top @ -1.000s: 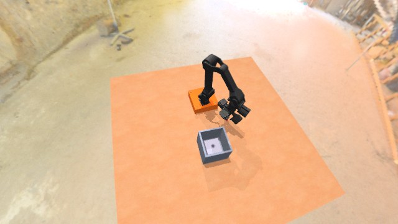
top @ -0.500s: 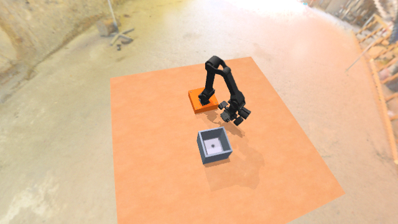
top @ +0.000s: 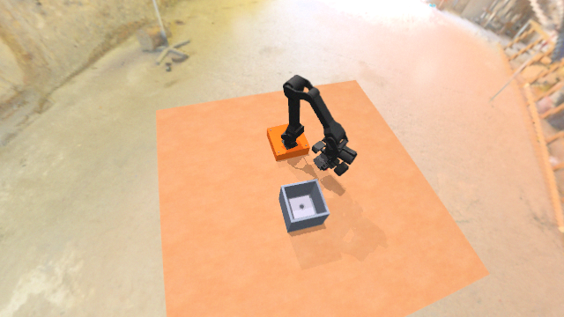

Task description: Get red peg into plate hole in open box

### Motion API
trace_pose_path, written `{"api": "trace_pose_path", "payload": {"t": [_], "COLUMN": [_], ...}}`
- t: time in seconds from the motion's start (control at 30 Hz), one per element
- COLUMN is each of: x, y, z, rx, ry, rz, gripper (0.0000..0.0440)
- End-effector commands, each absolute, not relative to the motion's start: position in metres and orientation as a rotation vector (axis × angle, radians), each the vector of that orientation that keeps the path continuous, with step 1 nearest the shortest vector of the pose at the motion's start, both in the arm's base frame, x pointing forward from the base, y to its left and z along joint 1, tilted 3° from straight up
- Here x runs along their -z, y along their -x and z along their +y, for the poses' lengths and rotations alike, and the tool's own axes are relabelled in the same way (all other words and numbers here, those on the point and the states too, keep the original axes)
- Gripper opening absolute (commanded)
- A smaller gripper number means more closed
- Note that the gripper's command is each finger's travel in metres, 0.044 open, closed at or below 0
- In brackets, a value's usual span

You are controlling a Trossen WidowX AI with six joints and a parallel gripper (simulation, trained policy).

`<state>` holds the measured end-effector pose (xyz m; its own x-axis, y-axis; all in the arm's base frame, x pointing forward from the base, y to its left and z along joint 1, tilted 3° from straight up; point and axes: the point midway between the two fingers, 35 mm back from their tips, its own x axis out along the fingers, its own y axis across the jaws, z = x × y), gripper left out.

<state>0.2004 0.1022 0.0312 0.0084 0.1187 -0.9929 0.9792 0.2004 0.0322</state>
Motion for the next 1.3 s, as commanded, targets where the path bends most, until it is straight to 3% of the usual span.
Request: {"api": "trace_pose_path", "payload": {"t": [0.0,0.83,1.27], "x": [-0.044,-0.146,-0.165], "y": [-0.206,-0.243,-0.252], "z": [0.103,0.063,0.02], "rx": [0.956,0.801,0.861], "ry": [-1.187,-1.218,-1.181], "rz": [1.352,1.165,1.094], "gripper": [0.0,0.0,0.0]}}
